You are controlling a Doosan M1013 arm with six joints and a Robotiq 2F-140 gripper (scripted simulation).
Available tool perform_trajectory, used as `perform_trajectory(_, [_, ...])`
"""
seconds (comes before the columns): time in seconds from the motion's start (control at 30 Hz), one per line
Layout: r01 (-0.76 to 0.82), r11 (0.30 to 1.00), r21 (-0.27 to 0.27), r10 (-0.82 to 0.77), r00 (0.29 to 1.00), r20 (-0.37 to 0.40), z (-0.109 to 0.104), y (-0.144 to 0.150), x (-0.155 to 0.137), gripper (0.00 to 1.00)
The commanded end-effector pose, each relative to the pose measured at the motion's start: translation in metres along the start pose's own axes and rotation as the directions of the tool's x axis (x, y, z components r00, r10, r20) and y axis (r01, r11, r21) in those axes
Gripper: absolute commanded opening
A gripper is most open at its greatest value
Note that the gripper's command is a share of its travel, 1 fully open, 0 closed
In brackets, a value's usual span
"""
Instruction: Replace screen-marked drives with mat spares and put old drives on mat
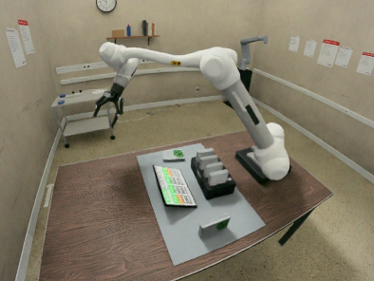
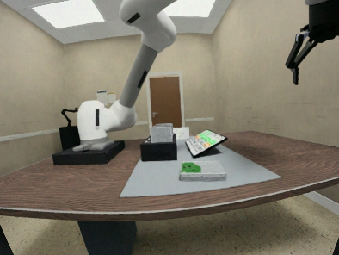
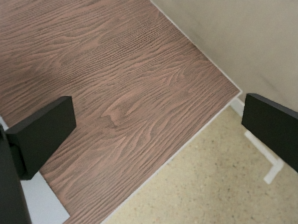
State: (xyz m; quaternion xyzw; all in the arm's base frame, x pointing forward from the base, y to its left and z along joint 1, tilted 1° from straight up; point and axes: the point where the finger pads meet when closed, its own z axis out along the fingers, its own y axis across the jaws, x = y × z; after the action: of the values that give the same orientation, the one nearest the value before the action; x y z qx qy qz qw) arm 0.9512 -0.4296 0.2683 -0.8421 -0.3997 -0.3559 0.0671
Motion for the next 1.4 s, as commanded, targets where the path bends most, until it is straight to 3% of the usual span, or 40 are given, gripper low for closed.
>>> perform_trajectory(0.0, [0.001, 1.000, -0.002, -0.001, 1.000, -0.001, -0.001, 0.000, 0.001, 1.00])
perform_trajectory(0.57, [0.001, 1.000, -0.001, -0.001, 1.000, 0.000, -0.001, 0.000, 0.001, 1.00])
perform_trajectory(0.67, [0.008, 1.000, 0.009, -0.008, 1.000, 0.011, -0.001, -0.011, 0.008, 1.00])
perform_trajectory(0.77, [0.033, 0.998, 0.047, -0.035, 0.998, 0.052, -0.001, -0.054, 0.030, 1.00])
perform_trajectory(0.9, [0.096, 0.985, 0.143, -0.118, 0.981, 0.155, -0.005, -0.107, 0.048, 1.00])
perform_trajectory(1.03, [0.096, 0.985, 0.143, -0.118, 0.981, 0.155, -0.008, -0.155, 0.066, 1.00])
perform_trajectory(1.1, [0.096, 0.985, 0.143, -0.118, 0.981, 0.155, -0.008, -0.155, 0.066, 1.00])
perform_trajectory(1.13, [0.116, 0.978, 0.172, -0.148, 0.971, 0.186, -0.011, -0.191, 0.075, 1.00])
perform_trajectory(1.27, [0.157, 0.959, 0.234, -0.216, 0.944, 0.249, -0.018, -0.234, 0.081, 1.00])
perform_trajectory(1.37, [0.157, 0.959, 0.234, -0.216, 0.944, 0.249, -0.023, -0.271, 0.089, 1.00])
